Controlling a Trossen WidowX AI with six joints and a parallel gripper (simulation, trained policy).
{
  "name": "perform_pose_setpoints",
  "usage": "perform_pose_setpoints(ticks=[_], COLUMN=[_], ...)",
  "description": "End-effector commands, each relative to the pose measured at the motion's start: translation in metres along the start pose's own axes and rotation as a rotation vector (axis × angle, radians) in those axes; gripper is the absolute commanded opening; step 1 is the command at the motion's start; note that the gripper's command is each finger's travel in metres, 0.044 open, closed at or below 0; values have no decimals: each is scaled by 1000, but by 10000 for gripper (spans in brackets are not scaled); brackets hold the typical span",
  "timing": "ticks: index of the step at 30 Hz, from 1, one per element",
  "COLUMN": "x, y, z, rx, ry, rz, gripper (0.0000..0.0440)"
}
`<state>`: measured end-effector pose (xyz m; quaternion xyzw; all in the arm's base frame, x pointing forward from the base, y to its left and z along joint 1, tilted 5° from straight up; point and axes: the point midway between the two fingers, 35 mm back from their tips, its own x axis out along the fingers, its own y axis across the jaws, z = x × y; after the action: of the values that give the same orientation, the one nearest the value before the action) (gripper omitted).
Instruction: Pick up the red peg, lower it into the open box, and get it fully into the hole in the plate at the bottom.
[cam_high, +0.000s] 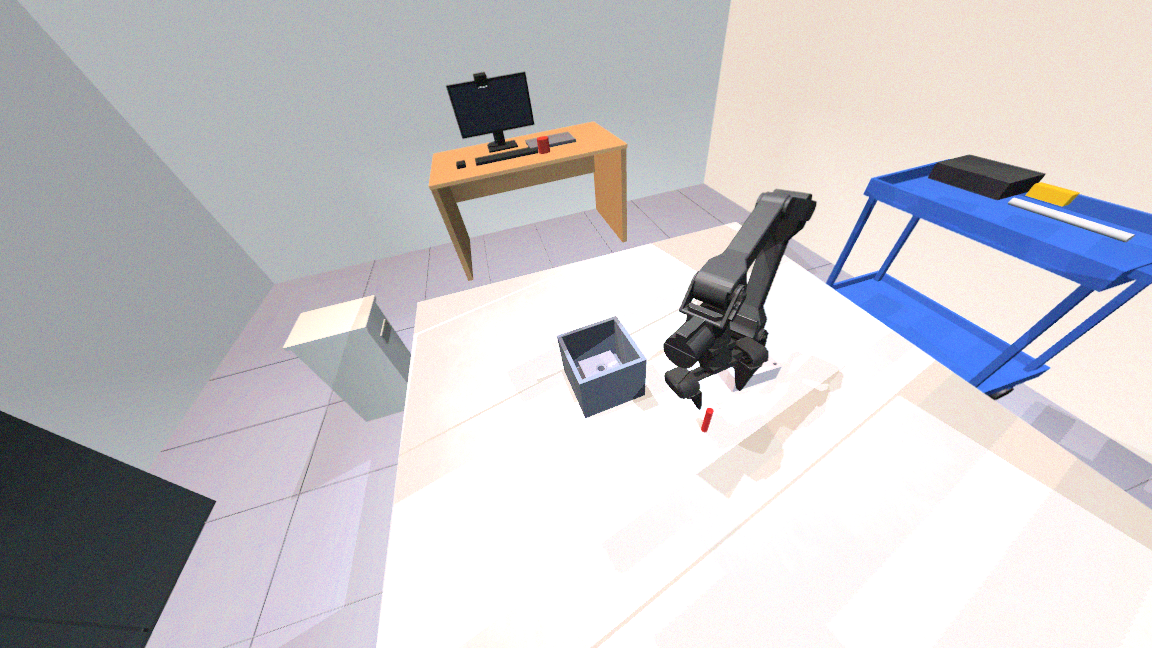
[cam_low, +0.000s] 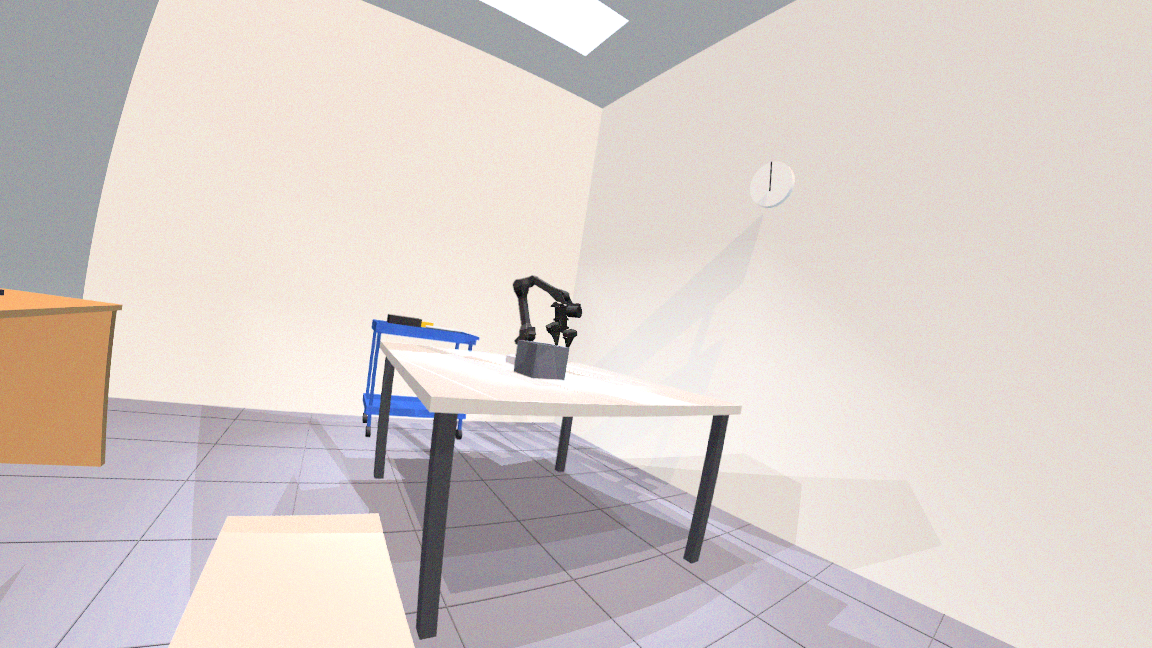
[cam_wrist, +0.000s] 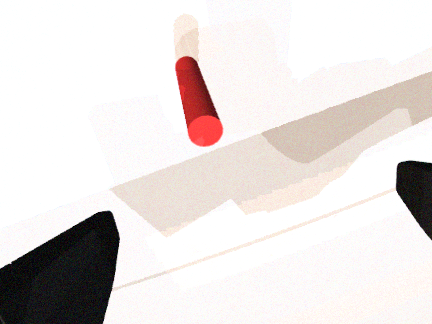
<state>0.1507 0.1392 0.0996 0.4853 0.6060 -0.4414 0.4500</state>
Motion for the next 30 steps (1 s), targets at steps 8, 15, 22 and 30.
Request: perform_pose_setpoints(ticks=[8,15,22,30], x=[33,53,71,85], y=[-5,-5,-2,6], z=[15,23,27,25], rx=[-52,-65,-74,-119], ry=[-65,-92,-99,-93], rz=[-54,-60,-51,-44], gripper=[437,421,345,140])
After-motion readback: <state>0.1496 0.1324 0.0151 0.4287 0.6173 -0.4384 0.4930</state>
